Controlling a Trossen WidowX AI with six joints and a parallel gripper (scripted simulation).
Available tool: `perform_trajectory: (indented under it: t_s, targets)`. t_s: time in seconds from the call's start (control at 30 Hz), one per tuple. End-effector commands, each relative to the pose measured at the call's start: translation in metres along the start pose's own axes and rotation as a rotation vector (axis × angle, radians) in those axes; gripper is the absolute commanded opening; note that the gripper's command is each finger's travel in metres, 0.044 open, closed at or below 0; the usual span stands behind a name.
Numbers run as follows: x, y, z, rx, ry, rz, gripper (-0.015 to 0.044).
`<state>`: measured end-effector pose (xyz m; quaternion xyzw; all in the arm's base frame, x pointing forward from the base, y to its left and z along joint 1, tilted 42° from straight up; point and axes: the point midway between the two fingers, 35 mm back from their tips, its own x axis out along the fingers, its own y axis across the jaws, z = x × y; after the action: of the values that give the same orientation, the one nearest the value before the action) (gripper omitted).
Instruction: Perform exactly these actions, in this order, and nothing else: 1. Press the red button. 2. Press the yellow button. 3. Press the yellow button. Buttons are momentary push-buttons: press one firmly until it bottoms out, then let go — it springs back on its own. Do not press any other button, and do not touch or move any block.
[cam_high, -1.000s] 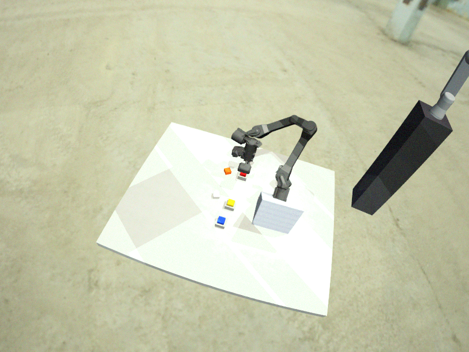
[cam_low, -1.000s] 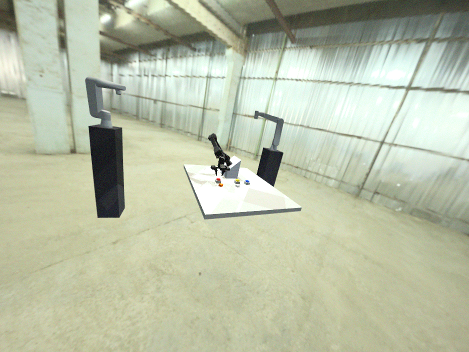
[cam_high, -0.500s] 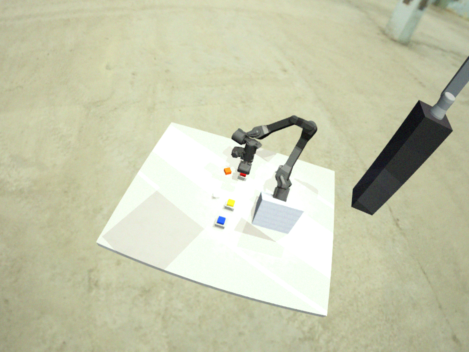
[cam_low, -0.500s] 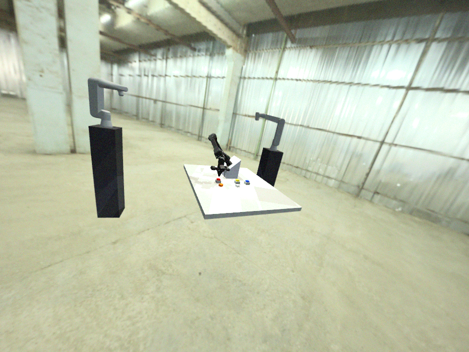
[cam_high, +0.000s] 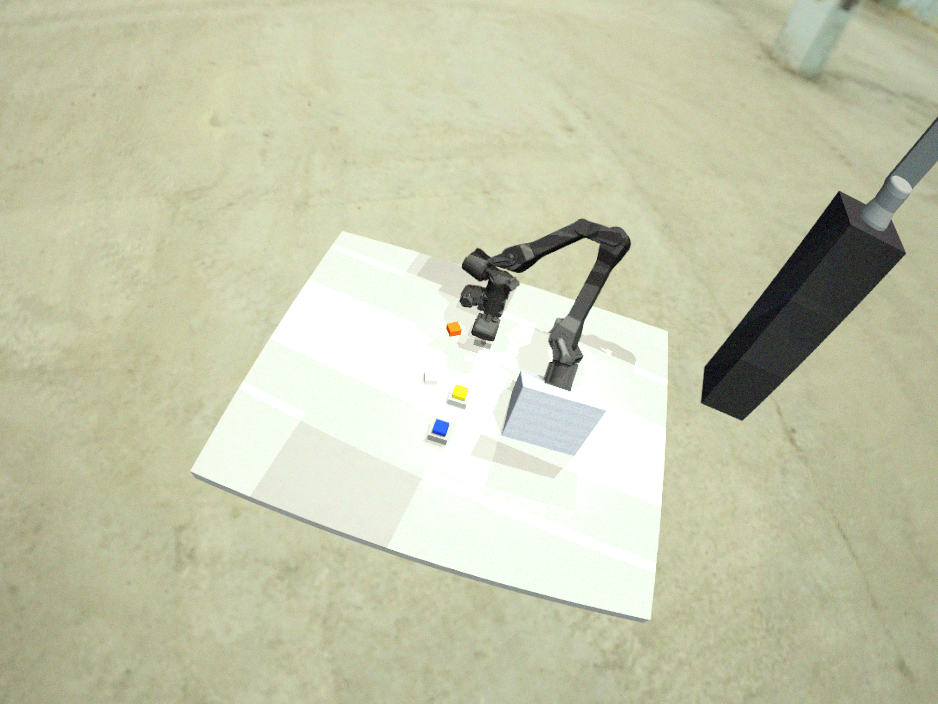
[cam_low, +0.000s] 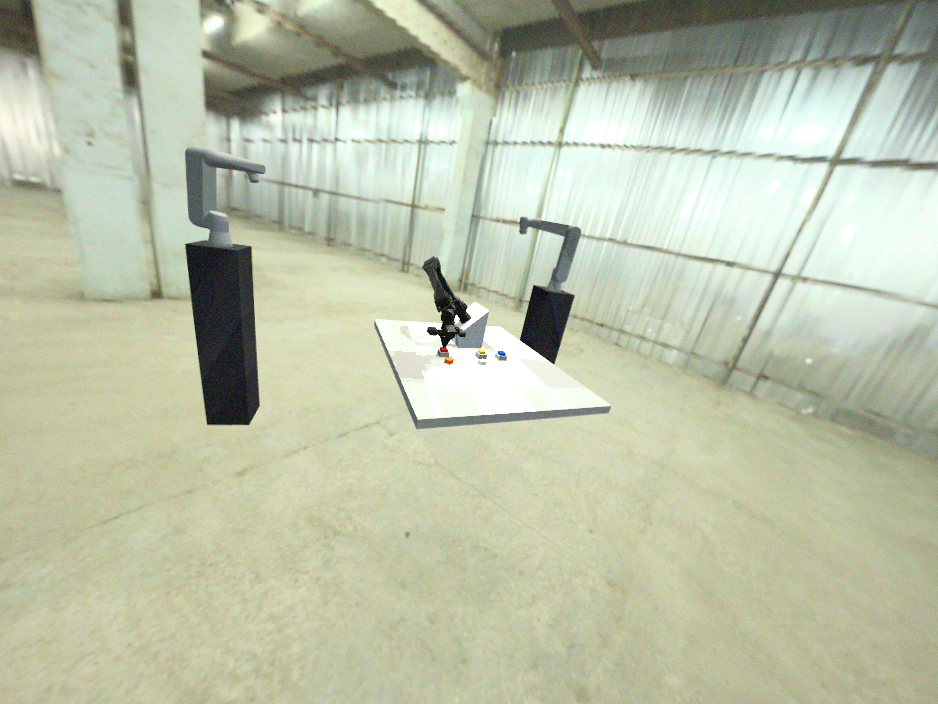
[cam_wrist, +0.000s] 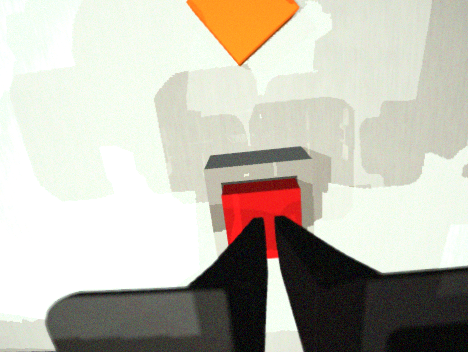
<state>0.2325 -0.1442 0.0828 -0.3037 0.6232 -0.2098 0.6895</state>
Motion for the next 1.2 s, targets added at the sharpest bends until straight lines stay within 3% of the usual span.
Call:
perform_trajectory:
  t_s: [0.0, 0.73, 0.9, 1.03, 1.17]
  targets:
    - [0.008, 0.002, -0.002, -0.008, 0.005, 0.005, 0.0020]
    - [0.013, 0.002, -0.003, -0.008, 0.005, 0.004, 0.0020]
    - [-0.019, 0.002, -0.002, -0.007, 0.005, 0.005, 0.0020]
    - [-0.023, 0.002, -0.002, -0.008, 0.005, 0.006, 0.0020]
    - [-0.072, 0.003, 0.000, -0.007, 0.006, 0.011, 0.0020]
